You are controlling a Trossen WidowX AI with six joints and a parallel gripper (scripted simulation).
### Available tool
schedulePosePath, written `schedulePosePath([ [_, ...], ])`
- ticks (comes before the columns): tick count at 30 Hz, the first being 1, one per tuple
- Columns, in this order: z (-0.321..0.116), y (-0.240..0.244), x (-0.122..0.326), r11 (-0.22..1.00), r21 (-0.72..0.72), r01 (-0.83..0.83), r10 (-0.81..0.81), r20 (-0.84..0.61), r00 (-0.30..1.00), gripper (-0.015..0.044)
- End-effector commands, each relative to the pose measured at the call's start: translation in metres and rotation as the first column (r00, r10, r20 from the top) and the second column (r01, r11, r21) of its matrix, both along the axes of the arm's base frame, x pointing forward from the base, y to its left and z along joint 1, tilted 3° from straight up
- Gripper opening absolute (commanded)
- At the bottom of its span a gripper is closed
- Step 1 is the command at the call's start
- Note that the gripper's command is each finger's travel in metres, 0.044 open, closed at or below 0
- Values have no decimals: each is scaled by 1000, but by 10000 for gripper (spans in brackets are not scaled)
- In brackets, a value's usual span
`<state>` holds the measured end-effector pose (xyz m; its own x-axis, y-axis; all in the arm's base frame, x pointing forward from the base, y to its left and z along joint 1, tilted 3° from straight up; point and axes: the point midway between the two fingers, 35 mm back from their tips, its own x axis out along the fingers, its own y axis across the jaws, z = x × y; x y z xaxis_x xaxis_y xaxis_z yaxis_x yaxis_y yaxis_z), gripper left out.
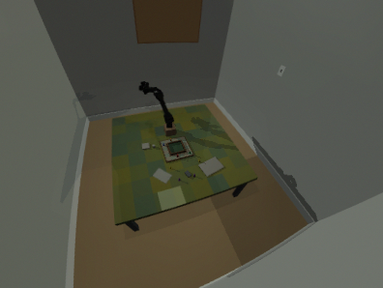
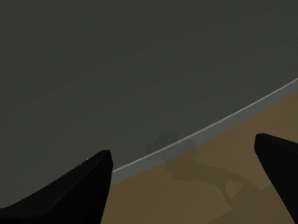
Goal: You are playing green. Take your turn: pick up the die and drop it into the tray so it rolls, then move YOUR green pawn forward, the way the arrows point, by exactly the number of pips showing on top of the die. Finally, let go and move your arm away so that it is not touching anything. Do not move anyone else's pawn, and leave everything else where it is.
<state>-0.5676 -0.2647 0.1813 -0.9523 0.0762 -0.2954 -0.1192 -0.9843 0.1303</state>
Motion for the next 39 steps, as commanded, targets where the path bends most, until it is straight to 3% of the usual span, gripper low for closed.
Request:
schedulePosePath([
  [1, 0, -1, 1, 1000, 2, -4, 4, 1, 1000, 374],
  [5, -8, -31, 21, 995, 37, -88, 87, 37, 996, 275],
  [12, -29, -109, 92, 930, 140, -340, 320, 148, 936, 275],
  [18, -49, -166, 171, 788, 241, -567, 510, 261, 820, 275],
  [29, -83, -225, 331, 364, 359, -860, 727, 467, 503, 275],
  [39, -113, -224, 486, -150, 380, -913, 746, 650, 148, 275],
])
